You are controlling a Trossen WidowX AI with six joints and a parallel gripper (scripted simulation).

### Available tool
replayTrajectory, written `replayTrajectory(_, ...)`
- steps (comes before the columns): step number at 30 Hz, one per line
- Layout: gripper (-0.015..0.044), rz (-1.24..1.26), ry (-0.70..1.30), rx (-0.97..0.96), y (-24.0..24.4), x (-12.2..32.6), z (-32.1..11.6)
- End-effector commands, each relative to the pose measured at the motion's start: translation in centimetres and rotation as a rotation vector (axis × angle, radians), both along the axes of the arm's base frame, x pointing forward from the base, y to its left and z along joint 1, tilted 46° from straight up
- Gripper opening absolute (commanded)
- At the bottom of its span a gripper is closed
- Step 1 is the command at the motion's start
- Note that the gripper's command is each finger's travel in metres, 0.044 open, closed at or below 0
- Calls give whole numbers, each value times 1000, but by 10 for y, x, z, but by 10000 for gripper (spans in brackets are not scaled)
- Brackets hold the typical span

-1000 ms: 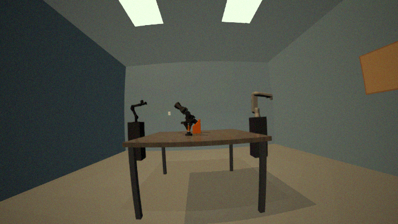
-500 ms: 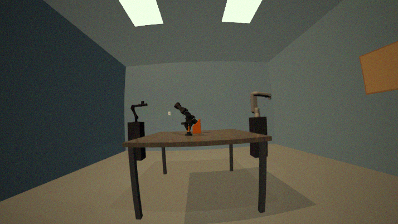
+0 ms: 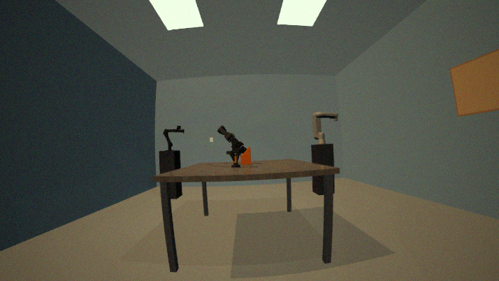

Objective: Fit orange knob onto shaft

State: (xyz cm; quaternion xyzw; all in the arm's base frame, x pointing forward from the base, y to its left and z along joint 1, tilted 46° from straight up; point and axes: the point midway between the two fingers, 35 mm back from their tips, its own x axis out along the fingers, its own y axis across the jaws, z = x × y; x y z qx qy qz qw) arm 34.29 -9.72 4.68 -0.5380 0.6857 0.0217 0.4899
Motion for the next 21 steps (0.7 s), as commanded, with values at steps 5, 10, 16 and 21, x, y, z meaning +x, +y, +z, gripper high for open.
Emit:
replayTrajectory(5,79,4,3,0,0,0,0)
replayTrajectory(10,210,4,3,0,0,0,0)
replayTrajectory(16,368,4,3,0,0,0,0)
replayTrajectory(21,440,4,3,0,0,0,0)
